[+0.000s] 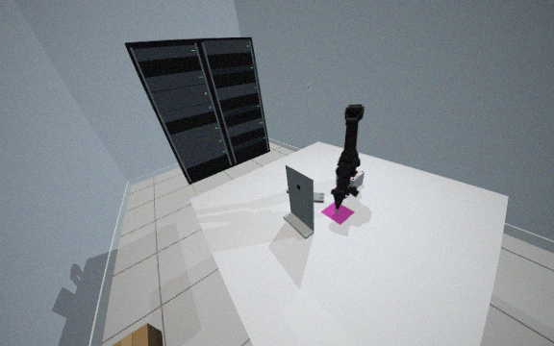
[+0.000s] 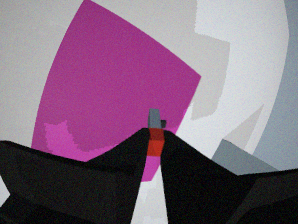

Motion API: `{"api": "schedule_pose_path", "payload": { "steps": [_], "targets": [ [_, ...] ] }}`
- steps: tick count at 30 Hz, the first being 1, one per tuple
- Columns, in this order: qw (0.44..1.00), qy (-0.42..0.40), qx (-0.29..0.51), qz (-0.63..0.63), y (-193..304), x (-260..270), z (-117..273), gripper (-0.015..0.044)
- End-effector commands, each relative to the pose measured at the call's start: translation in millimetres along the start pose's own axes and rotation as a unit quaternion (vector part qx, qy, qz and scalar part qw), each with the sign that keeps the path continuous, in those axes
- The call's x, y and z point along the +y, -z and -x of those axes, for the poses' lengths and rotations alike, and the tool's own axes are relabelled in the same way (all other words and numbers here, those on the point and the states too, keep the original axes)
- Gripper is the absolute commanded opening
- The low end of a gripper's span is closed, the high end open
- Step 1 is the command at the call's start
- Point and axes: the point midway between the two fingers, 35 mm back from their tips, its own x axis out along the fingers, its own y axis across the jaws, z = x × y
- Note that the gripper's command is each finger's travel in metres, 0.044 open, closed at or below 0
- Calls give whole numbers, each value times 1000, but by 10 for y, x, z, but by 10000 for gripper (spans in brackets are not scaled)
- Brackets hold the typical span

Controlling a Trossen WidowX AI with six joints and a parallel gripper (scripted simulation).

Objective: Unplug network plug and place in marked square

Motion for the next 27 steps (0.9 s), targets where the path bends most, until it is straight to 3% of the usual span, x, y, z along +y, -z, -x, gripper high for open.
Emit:
{"api": "schedule_pose_path", "payload": {
  "steps": [1,22,27],
  "targets": [
    [1000,0,-3,2,-8,27,-21,0],
    [1000,-1,0,0,12,63,-59,0],
    [1000,-1,0,0,12,63,-59,131]
  ]
}}
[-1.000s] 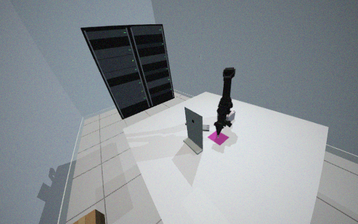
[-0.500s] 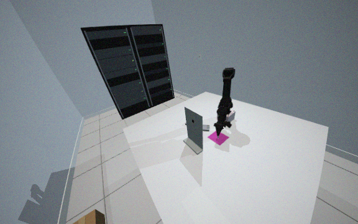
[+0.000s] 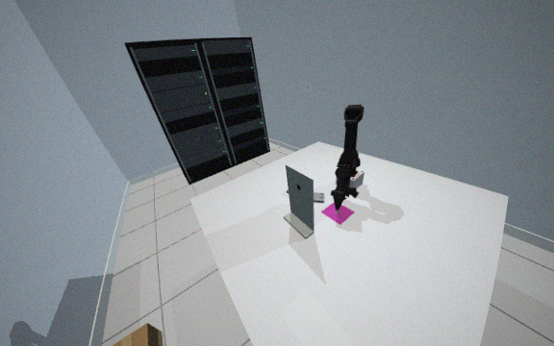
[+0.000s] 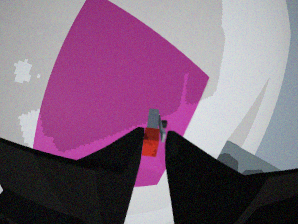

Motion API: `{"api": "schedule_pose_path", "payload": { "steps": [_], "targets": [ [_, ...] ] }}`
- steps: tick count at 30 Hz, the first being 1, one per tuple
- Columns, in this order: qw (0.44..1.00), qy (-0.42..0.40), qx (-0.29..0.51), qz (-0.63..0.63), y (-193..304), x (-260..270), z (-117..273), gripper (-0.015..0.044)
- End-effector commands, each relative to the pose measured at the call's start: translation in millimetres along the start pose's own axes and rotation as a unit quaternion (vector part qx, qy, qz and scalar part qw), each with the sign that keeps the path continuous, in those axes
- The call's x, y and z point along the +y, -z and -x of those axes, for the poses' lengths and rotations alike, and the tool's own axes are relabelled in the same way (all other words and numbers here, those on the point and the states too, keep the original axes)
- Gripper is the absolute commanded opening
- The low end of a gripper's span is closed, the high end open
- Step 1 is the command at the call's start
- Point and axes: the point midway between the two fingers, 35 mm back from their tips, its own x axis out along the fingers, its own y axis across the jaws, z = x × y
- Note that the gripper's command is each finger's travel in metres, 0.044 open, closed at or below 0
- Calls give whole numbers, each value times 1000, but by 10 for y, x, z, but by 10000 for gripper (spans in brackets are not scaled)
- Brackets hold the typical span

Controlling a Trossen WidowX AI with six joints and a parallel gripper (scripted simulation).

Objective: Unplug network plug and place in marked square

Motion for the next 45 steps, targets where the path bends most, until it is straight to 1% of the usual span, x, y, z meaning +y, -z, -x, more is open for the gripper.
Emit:
{"api": "schedule_pose_path", "payload": {
  "steps": [1,45],
  "targets": [
    [1000,0,0,0,0,-1,1,156],
    [1000,0,-2,1,-11,-19,205,156]
  ]
}}
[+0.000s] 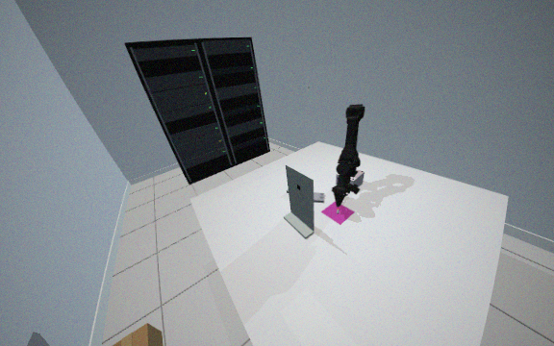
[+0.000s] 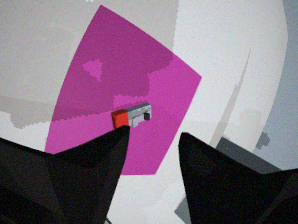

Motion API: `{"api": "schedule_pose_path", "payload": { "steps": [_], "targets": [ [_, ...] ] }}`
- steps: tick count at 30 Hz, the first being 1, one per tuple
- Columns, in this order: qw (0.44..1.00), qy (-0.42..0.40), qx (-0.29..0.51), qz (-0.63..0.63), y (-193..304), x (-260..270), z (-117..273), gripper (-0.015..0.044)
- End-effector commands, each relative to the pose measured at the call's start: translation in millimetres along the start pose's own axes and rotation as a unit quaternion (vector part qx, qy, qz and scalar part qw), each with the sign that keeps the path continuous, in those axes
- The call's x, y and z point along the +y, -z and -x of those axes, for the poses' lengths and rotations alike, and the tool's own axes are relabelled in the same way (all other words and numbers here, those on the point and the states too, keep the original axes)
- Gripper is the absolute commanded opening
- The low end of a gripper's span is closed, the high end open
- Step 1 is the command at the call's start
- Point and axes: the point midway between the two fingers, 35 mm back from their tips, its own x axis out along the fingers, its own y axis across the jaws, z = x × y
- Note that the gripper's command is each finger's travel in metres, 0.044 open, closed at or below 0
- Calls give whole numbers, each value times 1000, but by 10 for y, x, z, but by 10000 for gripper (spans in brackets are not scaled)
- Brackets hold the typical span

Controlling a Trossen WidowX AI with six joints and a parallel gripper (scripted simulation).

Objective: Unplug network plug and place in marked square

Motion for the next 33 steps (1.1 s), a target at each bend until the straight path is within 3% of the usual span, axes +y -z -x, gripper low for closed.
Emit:
{"api": "schedule_pose_path", "payload": {
  "steps": [1,33],
  "targets": [
    [1000,1,1,-2,3,-3,24,156],
    [1000,1,1,-1,-4,-199,239,156]
  ]
}}
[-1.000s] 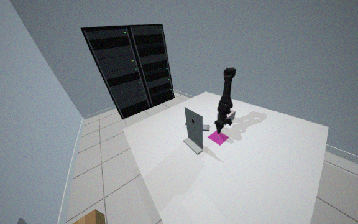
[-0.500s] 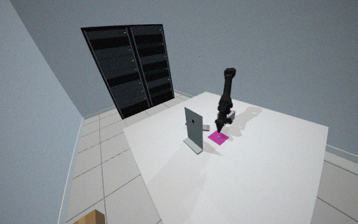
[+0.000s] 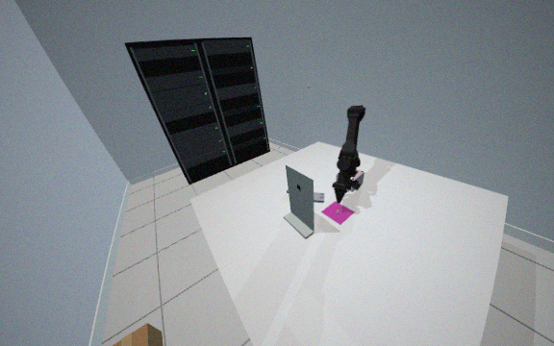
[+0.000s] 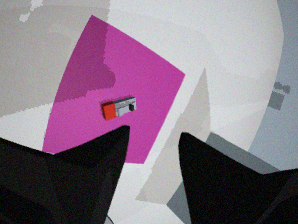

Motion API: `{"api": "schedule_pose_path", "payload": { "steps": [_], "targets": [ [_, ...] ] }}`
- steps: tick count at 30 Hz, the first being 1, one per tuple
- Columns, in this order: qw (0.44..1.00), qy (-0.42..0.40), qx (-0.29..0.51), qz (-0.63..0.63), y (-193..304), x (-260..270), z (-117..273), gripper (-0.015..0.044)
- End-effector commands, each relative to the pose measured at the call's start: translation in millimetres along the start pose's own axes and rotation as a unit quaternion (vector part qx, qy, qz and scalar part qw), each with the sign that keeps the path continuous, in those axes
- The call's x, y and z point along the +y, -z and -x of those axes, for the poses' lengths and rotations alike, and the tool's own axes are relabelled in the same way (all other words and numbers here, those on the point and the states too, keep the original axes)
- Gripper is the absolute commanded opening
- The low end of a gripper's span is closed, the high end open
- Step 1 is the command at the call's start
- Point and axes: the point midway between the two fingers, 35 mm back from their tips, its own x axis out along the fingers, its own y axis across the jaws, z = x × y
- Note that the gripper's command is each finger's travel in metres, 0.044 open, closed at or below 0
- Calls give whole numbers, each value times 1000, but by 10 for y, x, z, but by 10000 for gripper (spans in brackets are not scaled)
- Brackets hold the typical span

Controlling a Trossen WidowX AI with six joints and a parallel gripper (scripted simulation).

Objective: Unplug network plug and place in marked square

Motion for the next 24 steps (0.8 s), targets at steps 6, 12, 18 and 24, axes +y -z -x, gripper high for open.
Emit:
{"api": "schedule_pose_path", "payload": {
  "steps": [6,12,18,24],
  "targets": [
    [1000,4,3,-2,7,-92,87,156],
    [1000,4,3,-2,6,-132,145,156],
    [1000,4,3,-2,5,-168,206,156],
    [1000,4,2,-2,4,-202,271,156]
  ]
}}
